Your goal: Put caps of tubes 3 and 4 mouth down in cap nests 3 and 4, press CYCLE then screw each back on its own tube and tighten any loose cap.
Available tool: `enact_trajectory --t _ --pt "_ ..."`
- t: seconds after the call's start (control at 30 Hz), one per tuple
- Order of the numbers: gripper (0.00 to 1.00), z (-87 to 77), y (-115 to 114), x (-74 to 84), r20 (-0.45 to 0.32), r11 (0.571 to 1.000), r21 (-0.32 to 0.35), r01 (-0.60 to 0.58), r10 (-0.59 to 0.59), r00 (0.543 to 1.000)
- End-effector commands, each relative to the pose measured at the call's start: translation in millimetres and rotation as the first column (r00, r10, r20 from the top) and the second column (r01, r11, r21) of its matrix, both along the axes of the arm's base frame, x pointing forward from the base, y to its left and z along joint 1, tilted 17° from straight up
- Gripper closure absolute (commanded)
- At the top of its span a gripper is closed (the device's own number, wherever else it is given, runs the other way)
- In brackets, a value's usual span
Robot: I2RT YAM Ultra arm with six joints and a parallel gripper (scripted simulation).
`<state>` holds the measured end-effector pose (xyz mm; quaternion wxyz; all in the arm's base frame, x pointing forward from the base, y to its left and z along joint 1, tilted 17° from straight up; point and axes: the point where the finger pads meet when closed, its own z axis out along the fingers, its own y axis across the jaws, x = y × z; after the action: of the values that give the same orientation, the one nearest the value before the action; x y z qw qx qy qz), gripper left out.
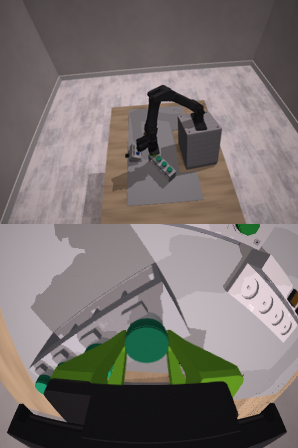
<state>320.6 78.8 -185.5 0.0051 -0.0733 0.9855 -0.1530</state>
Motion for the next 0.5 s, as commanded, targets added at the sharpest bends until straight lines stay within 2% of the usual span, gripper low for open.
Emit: enact_trajectory --t 0.0,0.17,0.2,0.47 --pt "1.00 4.1 3.1 4.9 0.057 0.992 0.018 0.128 -0.129 0.990" --pt "1.00 4.1 3.1 4.9 0.057 0.992 0.018 0.128 -0.129 0.990" --pt "0.51 4.1 3.1 4.9 0.057 0.992 0.018 0.128 -0.129 0.990" --pt "0.51 4.0 3.1 5.0 0.057 0.992 0.018 0.128 -0.129 0.990"
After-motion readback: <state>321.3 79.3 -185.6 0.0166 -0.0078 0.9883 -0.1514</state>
